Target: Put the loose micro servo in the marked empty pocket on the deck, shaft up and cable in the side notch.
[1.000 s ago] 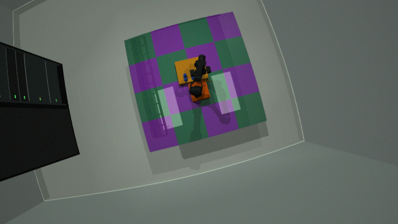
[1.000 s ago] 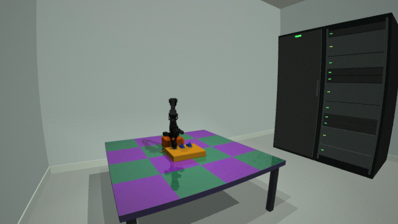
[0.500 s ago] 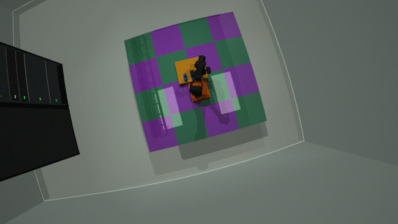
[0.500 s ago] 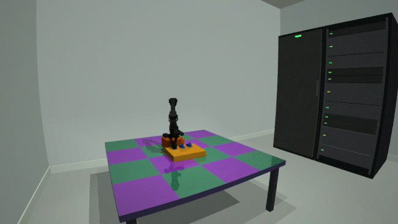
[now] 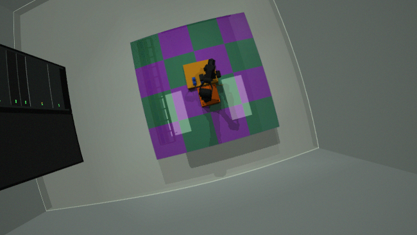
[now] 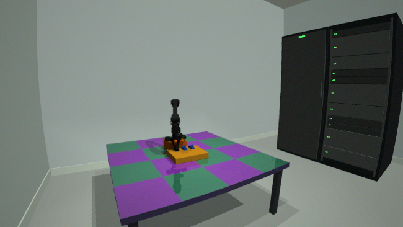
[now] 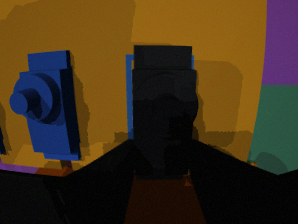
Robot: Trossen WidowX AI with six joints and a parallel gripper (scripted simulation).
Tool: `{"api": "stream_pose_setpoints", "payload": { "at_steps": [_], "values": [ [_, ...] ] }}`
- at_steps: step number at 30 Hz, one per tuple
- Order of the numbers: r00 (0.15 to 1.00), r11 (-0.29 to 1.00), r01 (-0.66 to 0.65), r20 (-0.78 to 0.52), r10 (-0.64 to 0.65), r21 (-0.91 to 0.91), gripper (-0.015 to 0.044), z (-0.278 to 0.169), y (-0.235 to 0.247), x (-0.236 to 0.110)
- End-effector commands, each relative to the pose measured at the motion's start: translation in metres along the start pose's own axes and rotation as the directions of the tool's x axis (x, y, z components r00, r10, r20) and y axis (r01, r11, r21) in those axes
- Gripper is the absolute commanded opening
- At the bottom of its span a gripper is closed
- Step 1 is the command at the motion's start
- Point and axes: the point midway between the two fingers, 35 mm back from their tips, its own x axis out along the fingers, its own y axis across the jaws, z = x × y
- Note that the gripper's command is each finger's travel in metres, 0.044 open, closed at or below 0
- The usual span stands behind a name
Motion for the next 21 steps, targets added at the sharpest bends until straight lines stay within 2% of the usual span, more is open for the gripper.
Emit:
{"api": "stream_pose_setpoints", "payload": {
  "at_steps": [1, 21],
  "values": [
    [1.000, 1.000, 0.001, 0.003, -0.001, -0.003, 0.0000, 0.001, 0.000, 0.004],
    [1.000, 1.000, 0.001, 0.003, -0.001, -0.003, 0.0000, 0.001, 0.000, 0.022]
  ]
}}
